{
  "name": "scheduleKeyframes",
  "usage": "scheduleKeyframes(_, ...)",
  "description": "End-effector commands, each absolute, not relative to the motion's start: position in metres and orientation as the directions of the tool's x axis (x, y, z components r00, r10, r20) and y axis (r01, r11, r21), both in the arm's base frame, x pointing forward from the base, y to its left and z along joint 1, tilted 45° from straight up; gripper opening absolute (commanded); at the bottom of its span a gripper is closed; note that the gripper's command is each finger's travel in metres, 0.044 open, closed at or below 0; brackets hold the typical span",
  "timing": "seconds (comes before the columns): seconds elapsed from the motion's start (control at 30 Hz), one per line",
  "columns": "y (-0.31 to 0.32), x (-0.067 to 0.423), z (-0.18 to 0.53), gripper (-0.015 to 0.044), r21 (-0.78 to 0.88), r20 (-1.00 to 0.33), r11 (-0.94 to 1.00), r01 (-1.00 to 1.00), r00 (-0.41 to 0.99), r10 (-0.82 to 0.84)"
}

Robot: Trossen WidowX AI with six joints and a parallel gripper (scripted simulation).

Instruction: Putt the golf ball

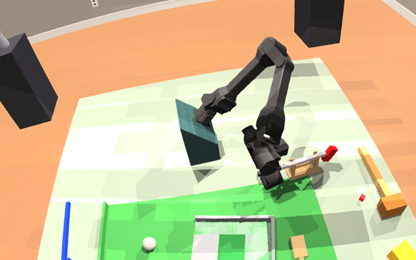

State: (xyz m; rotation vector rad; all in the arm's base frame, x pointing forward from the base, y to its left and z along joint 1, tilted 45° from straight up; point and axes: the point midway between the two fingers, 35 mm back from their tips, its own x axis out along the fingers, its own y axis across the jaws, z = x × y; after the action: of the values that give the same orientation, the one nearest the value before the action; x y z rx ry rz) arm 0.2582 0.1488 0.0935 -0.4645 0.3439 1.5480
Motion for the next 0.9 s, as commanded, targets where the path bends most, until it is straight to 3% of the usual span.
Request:
scheduleKeyframes(0.0,0.1534,0.2563,0.0868,0.044,-0.058,-0.492,-0.031,-0.998,0.001,0.871)
scheduleKeyframes(0.27,0.1586,0.2562,0.0821,0.044,-0.058,-0.491,-0.031,-0.998,0.001,0.871)
scheduleKeyframes(0.8,0.1579,0.2576,0.0857,0.002,-0.068,-0.489,-0.036,-0.997,0.002,0.873)
scheduleKeyframes(0.87,0.1579,0.2576,0.0857,0.0007,-0.068,-0.489,-0.036,-0.997,0.002,0.873)
